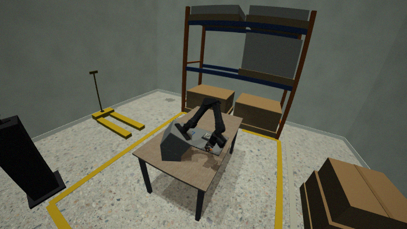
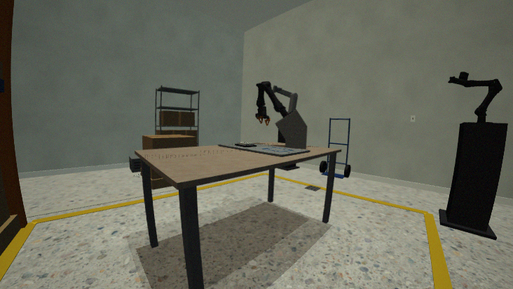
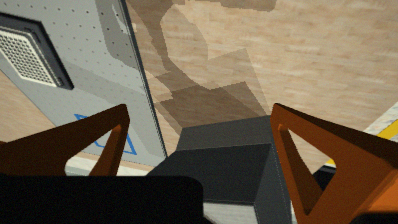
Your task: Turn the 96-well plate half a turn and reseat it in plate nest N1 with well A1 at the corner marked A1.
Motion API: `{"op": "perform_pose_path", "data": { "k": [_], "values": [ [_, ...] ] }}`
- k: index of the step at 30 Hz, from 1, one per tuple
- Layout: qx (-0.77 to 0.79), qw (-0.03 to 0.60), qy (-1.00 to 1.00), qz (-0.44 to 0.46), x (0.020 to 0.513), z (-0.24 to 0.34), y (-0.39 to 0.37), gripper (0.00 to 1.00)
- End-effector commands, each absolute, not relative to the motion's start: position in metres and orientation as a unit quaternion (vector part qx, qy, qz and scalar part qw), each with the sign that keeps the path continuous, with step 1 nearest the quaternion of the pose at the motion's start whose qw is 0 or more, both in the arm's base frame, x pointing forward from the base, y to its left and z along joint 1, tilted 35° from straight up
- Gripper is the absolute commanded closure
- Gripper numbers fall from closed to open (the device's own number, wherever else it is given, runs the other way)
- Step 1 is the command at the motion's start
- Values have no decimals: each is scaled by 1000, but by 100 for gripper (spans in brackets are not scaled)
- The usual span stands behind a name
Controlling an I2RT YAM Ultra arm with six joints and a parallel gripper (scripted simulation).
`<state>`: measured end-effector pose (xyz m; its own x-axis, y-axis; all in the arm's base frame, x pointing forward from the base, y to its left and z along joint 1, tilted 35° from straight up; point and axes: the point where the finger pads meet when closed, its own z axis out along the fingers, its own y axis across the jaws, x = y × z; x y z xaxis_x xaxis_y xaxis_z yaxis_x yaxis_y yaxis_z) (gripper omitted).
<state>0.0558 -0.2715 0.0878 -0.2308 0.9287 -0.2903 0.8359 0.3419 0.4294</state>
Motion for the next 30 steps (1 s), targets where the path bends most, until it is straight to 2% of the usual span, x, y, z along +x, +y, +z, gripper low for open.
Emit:
{"op": "perform_pose_path", "data": {
  "k": [1, 17, 20, 30],
  "values": [
    [566, 255, 779, 88, 55, 90, -272, 0],
    [566, 255, 779, 88, 55, 90, -272, 0],
    [576, 213, 784, 85, 69, 86, -276, 0],
    [591, 164, 787, 65, 117, 72, -285, 0]
  ]
}}
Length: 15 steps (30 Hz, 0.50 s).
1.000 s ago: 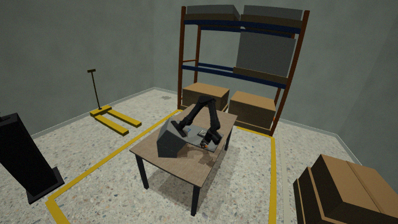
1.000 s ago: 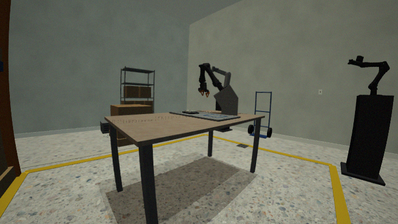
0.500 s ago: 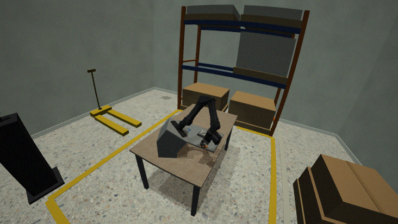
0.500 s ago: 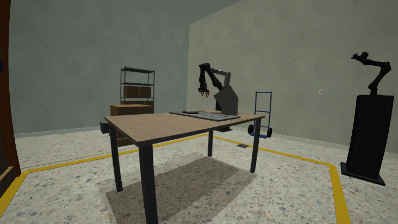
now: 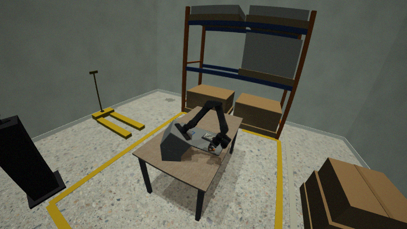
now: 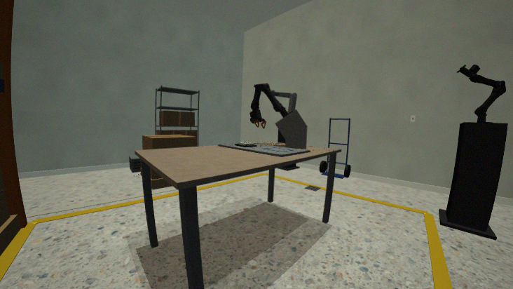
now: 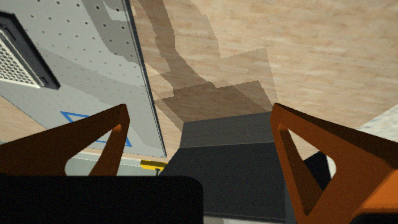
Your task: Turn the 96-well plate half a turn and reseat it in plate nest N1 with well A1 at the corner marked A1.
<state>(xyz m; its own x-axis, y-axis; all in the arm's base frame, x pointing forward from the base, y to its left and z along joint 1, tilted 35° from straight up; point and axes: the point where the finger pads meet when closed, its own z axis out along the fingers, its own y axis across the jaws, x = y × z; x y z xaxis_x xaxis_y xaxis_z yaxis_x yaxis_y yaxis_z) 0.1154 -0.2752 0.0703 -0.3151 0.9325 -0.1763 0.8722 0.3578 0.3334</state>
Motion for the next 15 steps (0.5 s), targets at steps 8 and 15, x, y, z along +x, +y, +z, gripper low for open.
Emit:
{"op": "perform_pose_path", "data": {
  "k": [8, 15],
  "values": [
    [601, 144, 785, 42, 146, 66, -286, 0],
    [606, 139, 783, 29, 180, 59, -284, 0]
  ]
}}
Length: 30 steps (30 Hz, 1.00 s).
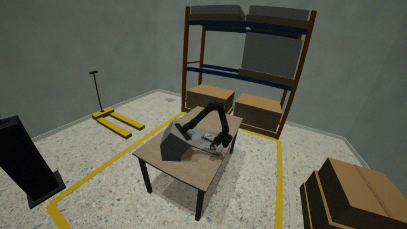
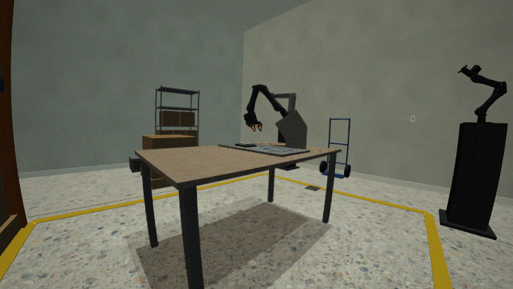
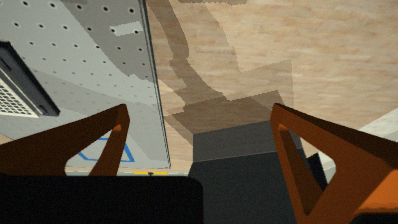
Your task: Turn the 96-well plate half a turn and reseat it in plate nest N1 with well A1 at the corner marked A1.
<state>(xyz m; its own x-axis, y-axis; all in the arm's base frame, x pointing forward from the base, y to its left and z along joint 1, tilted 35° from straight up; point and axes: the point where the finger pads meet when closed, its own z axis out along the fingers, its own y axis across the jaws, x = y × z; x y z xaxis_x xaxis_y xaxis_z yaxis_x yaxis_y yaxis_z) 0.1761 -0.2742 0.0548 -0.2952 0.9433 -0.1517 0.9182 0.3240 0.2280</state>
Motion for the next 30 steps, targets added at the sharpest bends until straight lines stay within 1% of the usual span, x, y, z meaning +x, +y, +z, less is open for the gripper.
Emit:
{"op": "perform_pose_path", "data": {
  "k": [1, 4, 6, 7, 15, 20, 23, 30],
  "values": [
    [611, 136, 780, 16, 185, 59, -283, 0],
    [611, 136, 780, 16, 200, 56, -281, 0],
    [611, 136, 780, 16, 200, 56, -281, 0],
    [615, 137, 776, 2, 205, 56, -280, 0],
    [620, 141, 772, -10, 244, 51, -270, 0],
    [628, 157, 761, -33, 267, 49, -260, 0],
    [628, 157, 761, -33, 272, 49, -258, 0],
    [632, 169, 755, -42, 303, 47, -242, 0]
  ]
}}
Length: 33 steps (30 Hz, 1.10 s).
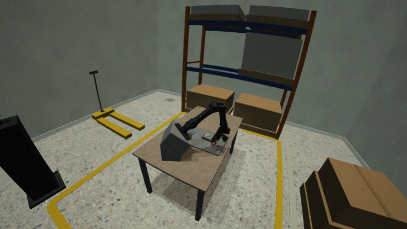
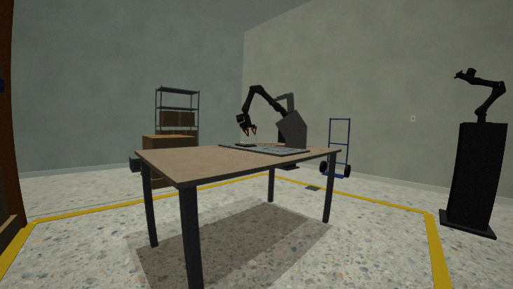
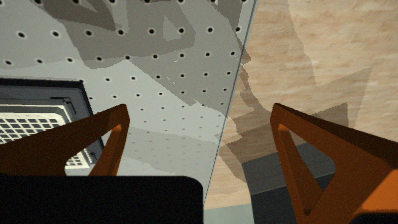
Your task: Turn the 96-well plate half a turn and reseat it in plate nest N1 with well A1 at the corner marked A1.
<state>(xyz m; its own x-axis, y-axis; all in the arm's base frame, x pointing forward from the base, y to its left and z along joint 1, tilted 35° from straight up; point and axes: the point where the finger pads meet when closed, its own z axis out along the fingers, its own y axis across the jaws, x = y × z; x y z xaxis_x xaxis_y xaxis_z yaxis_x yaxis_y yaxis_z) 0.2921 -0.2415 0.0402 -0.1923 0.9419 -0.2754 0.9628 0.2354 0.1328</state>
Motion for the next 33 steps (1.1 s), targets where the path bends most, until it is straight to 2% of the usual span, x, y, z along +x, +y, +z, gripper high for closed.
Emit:
{"op": "perform_pose_path", "data": {
  "k": [1, 19, 25, 33],
  "values": [
    [632, 169, 755, -42, 307, 47, -240, 0],
    [644, 219, 731, -56, 371, 45, -190, 0],
    [650, 253, 715, -53, 391, 45, -168, 0],
    [651, 260, 712, -52, 410, 45, -145, 0]
  ]
}}
